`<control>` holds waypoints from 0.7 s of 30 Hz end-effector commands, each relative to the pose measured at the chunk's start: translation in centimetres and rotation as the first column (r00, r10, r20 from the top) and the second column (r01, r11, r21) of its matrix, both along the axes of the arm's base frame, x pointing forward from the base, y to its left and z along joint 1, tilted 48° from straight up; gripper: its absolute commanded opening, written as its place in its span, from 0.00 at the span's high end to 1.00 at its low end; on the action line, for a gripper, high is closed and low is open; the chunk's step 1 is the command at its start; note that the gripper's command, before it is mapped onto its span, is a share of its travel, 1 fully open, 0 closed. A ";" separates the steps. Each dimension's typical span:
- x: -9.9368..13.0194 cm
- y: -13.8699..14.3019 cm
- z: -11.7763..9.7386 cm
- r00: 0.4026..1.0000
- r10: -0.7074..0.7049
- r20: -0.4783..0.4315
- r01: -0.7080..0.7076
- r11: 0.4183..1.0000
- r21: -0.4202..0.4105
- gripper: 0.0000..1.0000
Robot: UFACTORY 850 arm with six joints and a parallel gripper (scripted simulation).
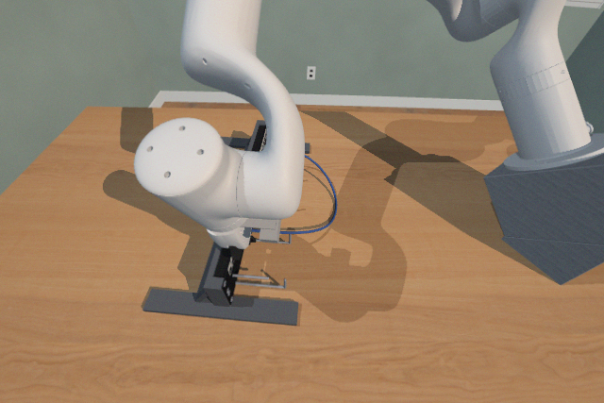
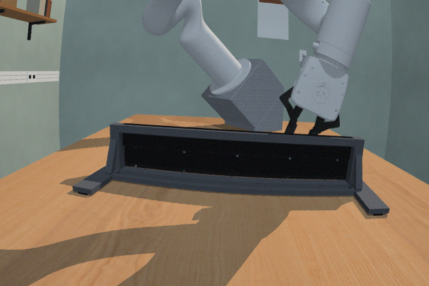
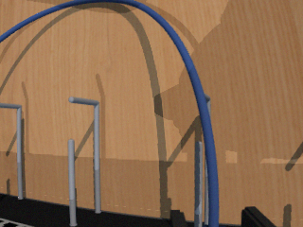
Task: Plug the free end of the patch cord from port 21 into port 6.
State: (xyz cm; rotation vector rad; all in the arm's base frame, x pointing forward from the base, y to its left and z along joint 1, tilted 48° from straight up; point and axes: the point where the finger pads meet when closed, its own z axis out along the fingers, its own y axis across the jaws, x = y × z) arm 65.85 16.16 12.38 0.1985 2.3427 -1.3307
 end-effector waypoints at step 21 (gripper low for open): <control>-0.5 0.9 0.9 1.000 0.001 0.001 -0.001 1.000 0.001 0.61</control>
